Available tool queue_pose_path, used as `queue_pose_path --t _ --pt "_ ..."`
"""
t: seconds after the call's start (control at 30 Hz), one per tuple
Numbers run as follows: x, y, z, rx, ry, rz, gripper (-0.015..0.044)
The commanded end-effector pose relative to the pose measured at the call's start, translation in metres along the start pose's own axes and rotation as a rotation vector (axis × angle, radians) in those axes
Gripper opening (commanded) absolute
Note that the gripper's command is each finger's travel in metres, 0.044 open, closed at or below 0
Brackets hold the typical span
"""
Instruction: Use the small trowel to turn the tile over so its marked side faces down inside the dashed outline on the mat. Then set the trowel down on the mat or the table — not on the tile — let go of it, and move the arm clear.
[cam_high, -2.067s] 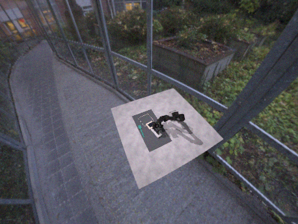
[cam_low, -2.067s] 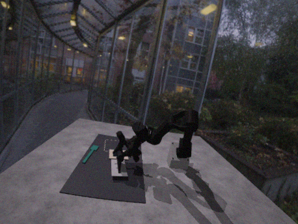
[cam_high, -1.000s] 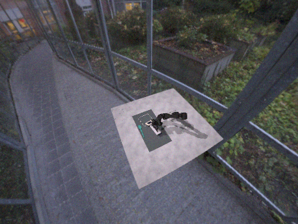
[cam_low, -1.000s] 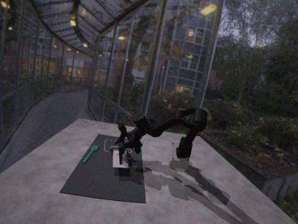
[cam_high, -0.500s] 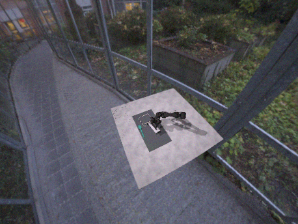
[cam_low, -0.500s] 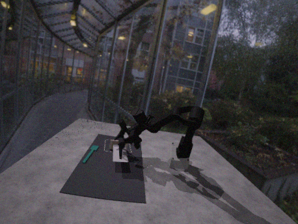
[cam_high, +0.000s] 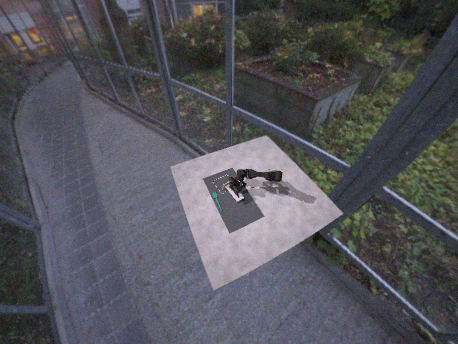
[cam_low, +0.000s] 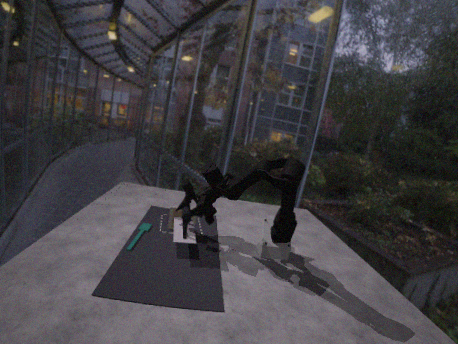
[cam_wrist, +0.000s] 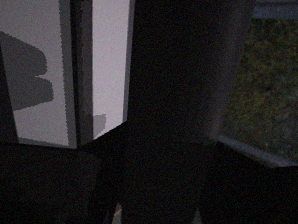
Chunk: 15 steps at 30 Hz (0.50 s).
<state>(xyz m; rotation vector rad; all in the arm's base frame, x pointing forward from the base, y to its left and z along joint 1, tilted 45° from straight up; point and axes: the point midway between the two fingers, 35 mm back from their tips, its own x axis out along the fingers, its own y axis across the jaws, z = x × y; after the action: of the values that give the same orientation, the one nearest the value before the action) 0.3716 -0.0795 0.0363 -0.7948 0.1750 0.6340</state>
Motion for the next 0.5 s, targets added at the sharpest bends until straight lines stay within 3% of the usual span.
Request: queue_pose_path --t 0.0,0.47 --pt "-0.001 -0.005 -0.009 -0.012 0.003 -0.015 0.0" --pt "0.001 -0.003 -0.021 -0.012 0.004 -0.015 0.0"
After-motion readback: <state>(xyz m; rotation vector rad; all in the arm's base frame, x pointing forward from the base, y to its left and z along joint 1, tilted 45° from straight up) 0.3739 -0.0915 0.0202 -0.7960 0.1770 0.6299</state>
